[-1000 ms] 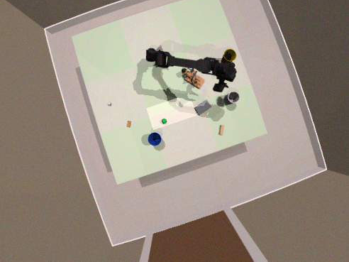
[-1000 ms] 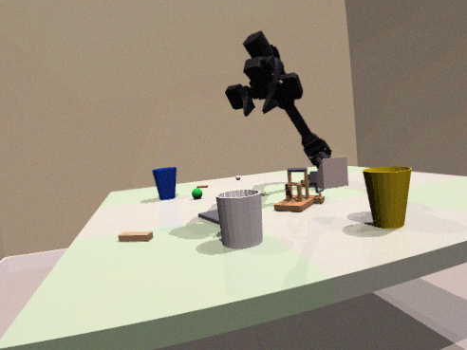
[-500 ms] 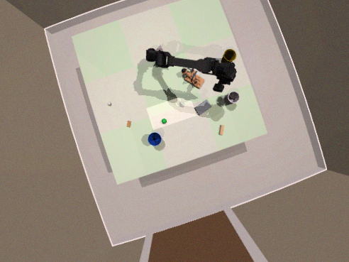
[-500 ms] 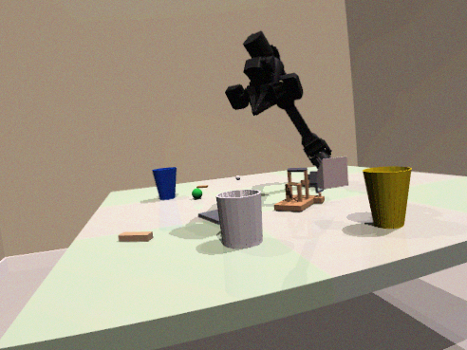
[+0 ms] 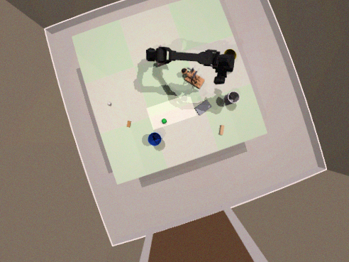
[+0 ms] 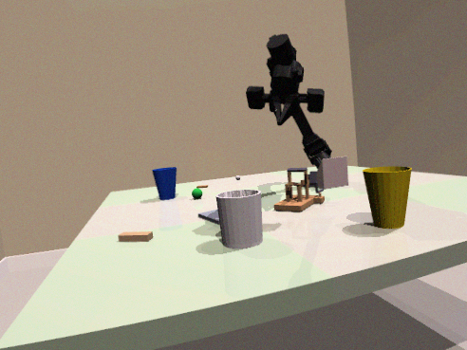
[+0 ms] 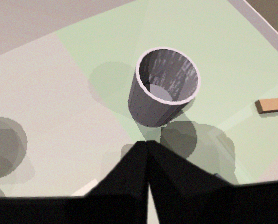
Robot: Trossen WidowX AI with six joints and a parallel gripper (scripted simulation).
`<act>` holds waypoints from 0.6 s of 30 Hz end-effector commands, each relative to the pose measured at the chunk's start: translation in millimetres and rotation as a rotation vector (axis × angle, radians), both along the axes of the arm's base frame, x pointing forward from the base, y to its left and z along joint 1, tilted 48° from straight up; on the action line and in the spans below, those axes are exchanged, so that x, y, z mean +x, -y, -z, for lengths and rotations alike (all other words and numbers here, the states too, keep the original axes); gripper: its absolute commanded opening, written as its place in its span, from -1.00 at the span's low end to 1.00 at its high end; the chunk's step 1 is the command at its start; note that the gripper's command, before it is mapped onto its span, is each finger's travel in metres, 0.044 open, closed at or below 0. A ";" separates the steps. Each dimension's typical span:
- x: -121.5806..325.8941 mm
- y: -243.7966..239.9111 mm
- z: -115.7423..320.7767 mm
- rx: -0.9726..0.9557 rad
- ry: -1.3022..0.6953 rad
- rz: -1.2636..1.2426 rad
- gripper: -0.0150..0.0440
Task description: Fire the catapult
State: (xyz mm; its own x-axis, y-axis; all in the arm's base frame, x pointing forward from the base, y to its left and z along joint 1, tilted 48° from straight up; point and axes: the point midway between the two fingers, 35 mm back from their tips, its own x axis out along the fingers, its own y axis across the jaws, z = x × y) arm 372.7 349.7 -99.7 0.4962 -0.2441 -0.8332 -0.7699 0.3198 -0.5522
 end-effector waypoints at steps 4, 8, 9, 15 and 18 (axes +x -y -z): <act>-41.1 12.3 14.2 -0.184 -0.094 -0.140 -0.49; -61.3 20.4 19.3 -0.279 -0.143 -0.213 -0.49; -66.2 22.8 20.3 -0.303 -0.155 -0.231 -0.49; -94.6 37.9 24.6 -0.450 -0.231 -0.343 -0.49; -107.1 45.6 25.5 -0.518 -0.264 -0.393 -0.49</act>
State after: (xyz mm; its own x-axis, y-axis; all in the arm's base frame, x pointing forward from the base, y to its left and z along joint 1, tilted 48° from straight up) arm 280.8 313.1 -126.7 0.4252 -0.4494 -0.7857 -0.9042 -0.1719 -0.3910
